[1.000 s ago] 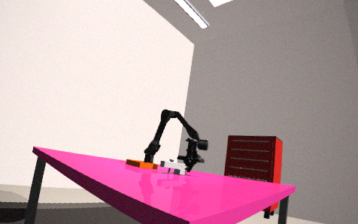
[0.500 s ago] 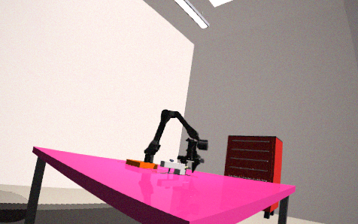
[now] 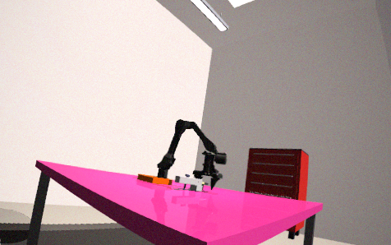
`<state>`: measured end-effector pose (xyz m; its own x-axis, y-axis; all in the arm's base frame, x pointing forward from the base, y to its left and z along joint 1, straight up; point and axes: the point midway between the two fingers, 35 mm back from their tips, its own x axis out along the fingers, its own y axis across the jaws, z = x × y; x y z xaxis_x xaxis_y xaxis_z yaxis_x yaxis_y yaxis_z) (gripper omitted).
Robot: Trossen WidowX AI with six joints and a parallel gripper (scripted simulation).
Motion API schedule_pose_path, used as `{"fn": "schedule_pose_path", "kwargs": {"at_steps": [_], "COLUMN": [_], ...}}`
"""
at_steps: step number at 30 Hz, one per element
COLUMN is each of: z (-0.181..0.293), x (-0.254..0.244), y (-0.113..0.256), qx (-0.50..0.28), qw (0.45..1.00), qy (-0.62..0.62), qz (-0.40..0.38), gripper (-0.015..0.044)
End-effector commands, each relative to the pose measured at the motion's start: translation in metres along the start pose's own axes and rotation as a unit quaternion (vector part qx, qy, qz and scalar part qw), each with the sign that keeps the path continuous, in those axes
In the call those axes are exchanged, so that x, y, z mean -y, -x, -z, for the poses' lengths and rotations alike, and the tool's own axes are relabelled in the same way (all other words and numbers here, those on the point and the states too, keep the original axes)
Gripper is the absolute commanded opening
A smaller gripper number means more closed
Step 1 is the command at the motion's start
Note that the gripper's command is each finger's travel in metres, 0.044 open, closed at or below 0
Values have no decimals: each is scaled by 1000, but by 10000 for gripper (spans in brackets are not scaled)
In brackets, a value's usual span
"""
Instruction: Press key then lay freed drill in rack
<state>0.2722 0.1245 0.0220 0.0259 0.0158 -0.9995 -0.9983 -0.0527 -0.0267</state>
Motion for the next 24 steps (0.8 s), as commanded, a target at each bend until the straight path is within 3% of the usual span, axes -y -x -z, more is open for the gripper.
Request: {"fn": "schedule_pose_path", "kwargs": {"at_steps": [1, 18, 24], "z": [3, 9, 7], "x": [0, 0, 1], "y": [-1, -4, -2], "qx": [0, -1, 1], "qw": [1000, 1000, 1000], "qy": [1, 1, 0], "qz": [-1, -1, 1], "gripper": [440, 440, 282]}}
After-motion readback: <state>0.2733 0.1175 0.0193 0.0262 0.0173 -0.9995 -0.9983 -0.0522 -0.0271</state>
